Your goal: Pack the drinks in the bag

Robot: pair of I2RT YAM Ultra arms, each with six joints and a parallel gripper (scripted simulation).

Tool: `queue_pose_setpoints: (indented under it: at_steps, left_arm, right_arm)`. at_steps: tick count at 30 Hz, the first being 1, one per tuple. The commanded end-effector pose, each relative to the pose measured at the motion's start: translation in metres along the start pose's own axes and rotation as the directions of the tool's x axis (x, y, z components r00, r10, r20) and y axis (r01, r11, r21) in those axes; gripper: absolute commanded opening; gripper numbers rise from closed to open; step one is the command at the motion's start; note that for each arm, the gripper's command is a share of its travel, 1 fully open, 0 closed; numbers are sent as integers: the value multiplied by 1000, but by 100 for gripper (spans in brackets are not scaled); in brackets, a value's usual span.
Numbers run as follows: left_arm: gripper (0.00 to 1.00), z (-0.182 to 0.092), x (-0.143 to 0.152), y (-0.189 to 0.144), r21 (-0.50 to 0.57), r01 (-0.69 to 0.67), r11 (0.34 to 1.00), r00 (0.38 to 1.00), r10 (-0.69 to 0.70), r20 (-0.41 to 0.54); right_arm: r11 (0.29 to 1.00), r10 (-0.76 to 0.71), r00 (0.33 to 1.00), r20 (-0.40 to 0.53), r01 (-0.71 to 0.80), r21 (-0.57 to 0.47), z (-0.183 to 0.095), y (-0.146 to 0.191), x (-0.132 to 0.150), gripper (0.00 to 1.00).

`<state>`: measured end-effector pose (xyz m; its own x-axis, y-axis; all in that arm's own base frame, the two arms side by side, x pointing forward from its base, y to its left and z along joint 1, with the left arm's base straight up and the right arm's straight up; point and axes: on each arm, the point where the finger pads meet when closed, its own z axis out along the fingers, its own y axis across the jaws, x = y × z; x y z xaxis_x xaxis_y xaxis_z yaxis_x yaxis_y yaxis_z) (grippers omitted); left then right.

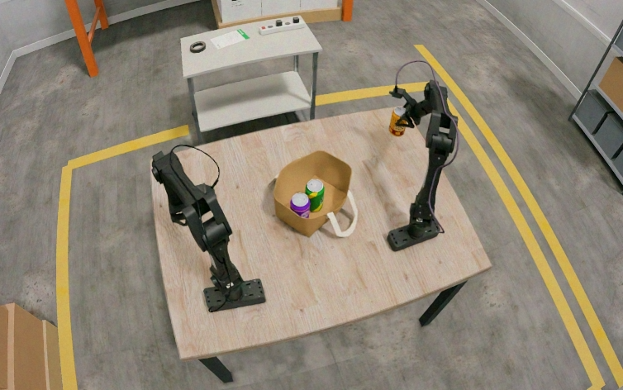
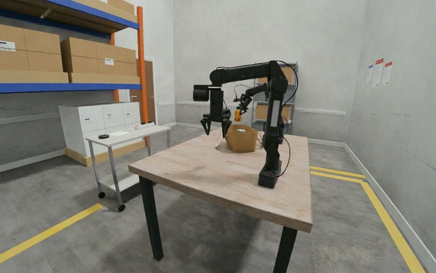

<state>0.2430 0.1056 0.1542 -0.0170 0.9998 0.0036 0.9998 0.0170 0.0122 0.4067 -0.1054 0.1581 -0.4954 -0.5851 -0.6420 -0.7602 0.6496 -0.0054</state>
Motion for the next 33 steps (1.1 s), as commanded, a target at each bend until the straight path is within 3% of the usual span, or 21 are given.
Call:
queue_pose_setpoints:
  at_steps: [1,9,20,33]
  left_arm:
    - [86,-2,-4,-2,7,0,1000,1000,0,8]
    - [86,-2,-4,-2,7,0,1000,1000,0,8]
    - [86,-2,-4,-2,7,0,1000,1000,0,8]
    - [86,-2,-4,-2,7,0,1000,1000,0,8]
  right_arm:
    - [996,-70,994,86,65,55,-37,3,-45,70]
    - [992,-93,992,90,84,94,-37,-6,-43,70]
    - [997,-59,995,84,54,56,-24,4,-29,70]
    - [996,-64,994,84,60,59,-50,6,-54,70]
